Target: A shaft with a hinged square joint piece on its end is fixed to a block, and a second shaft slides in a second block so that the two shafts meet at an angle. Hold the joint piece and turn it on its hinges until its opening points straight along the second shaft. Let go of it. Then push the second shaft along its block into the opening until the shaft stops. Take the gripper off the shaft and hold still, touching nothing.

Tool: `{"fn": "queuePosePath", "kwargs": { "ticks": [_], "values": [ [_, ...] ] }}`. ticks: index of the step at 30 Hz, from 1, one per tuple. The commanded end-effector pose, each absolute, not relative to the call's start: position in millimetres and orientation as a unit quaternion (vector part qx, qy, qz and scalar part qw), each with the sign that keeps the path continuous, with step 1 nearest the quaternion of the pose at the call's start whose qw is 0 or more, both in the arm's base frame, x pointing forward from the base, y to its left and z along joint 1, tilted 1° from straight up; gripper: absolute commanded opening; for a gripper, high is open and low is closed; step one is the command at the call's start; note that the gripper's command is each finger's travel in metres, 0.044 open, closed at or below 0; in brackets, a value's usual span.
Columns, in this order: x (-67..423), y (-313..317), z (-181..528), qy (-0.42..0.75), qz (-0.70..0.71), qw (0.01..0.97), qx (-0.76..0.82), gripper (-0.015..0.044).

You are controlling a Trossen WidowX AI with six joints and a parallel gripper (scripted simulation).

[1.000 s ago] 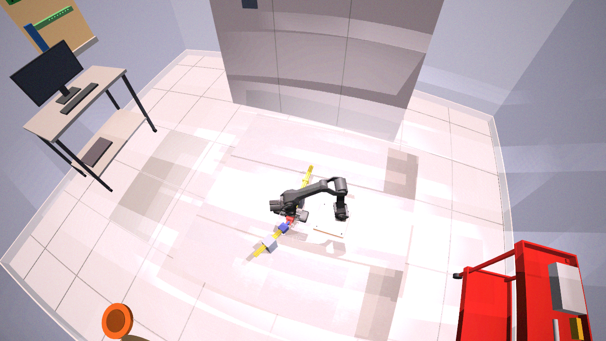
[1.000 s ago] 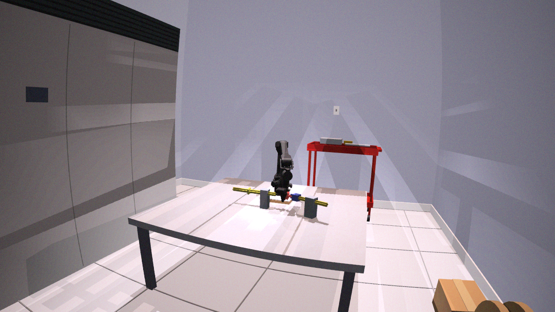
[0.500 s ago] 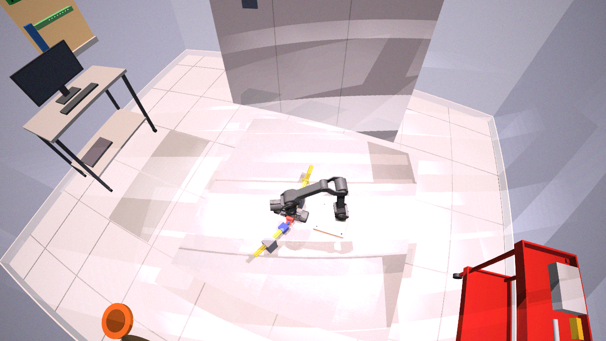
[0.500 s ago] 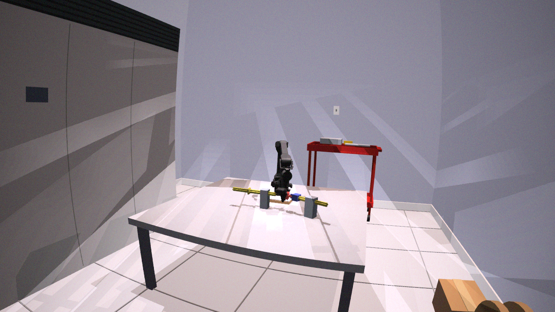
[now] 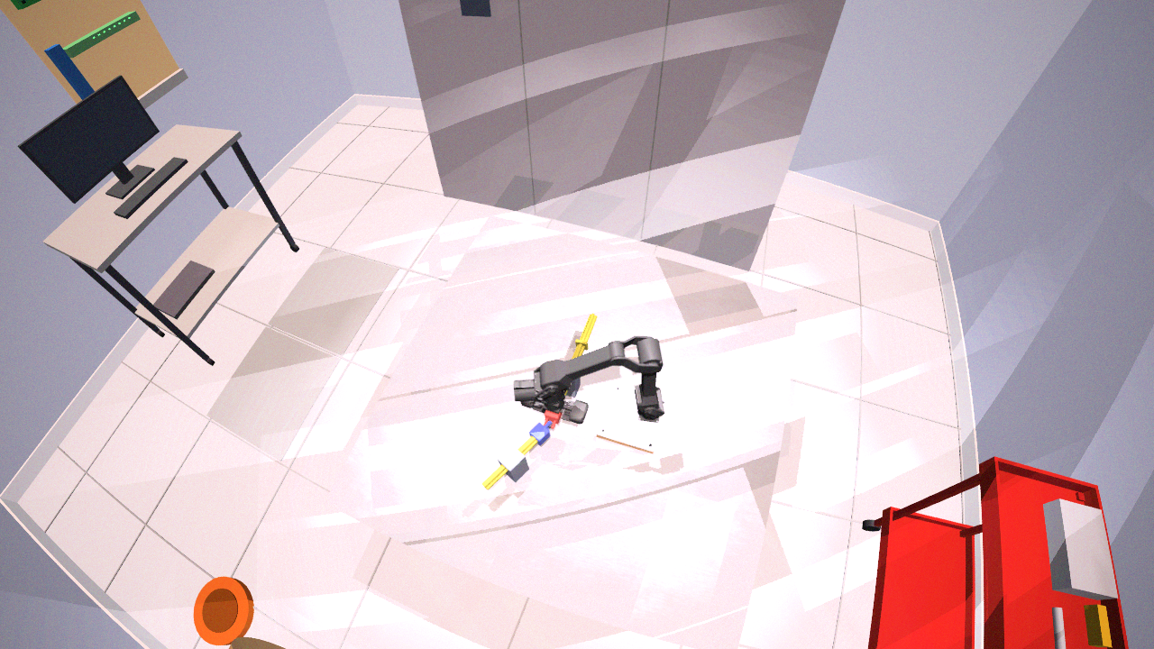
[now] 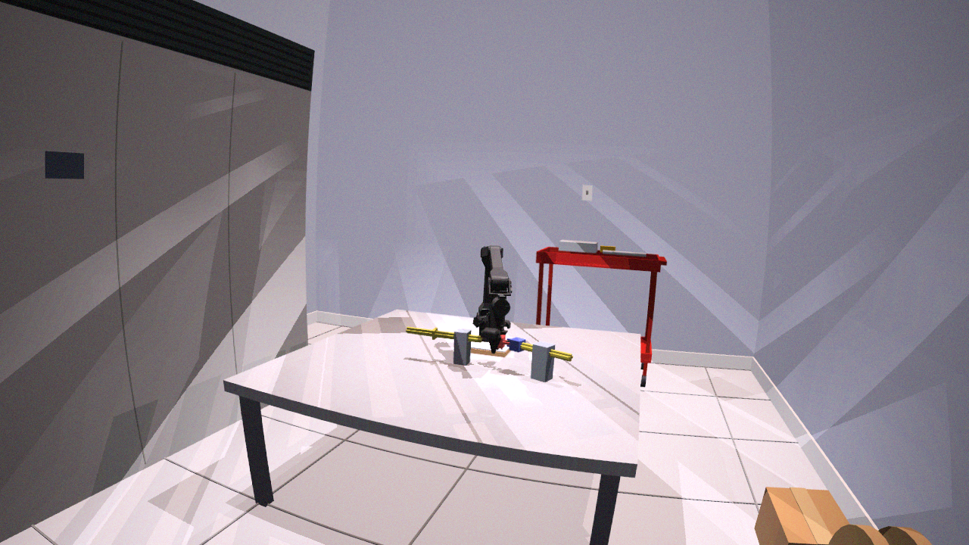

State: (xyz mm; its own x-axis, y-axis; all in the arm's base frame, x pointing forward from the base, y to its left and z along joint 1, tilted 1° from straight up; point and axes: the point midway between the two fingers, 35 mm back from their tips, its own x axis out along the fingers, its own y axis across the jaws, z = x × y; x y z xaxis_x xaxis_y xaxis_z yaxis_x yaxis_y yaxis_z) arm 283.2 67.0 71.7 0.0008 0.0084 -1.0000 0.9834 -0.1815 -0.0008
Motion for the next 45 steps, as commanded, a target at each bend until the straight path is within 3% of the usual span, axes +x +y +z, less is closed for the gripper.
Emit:
{"fn": "queuePosePath", "kwargs": {
  "ticks": [1,6,33,45],
  "values": [
    [283,67,72,0.454,-0.542,0.451,0.545,0.0331],
    [283,67,72,0.454,-0.542,0.451,0.545,0.0440],
    [284,70,101,0.426,-0.574,0.481,0.507,0.0440],
    [290,70,146,0.527,-0.461,0.573,0.427,0.0440]
  ]
}}
